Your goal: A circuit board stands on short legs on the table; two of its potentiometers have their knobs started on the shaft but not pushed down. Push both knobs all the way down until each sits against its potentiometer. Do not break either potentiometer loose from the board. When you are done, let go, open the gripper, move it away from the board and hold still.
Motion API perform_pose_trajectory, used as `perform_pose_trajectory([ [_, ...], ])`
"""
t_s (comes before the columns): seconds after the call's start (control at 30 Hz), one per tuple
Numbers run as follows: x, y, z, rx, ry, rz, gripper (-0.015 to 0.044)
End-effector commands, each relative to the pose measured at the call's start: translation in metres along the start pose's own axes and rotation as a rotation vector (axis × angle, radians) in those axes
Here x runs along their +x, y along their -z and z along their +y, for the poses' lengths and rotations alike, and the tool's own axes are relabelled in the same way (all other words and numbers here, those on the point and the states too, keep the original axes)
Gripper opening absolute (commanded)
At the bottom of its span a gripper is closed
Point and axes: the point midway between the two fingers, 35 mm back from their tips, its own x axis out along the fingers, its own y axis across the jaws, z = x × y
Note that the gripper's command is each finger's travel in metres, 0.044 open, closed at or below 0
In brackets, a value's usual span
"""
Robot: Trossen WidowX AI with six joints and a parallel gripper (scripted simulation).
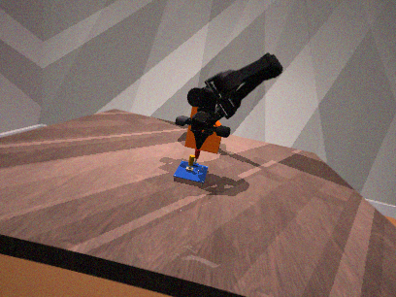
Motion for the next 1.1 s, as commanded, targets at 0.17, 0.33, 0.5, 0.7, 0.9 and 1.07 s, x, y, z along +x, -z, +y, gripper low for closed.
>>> perform_pose_trajectory([
  [0.17,0.007,0.0,0.001,-0.001,-0.002,0.003,0.0],
  [0.33,0.007,0.0,0.001,-0.001,-0.002,0.003,0.0],
  [0.5,0.01,0.0,0.001,-0.001,-0.002,0.003,0.0],
  [0.7,0.012,0.0,0.001,-0.001,-0.003,0.003,0.0],
  [0.9,0.013,0.0,0.001,-0.001,-0.003,0.003,0.0],
  [1.07,0.016,0.0,0.001,-0.001,-0.003,0.003,0.0],
])
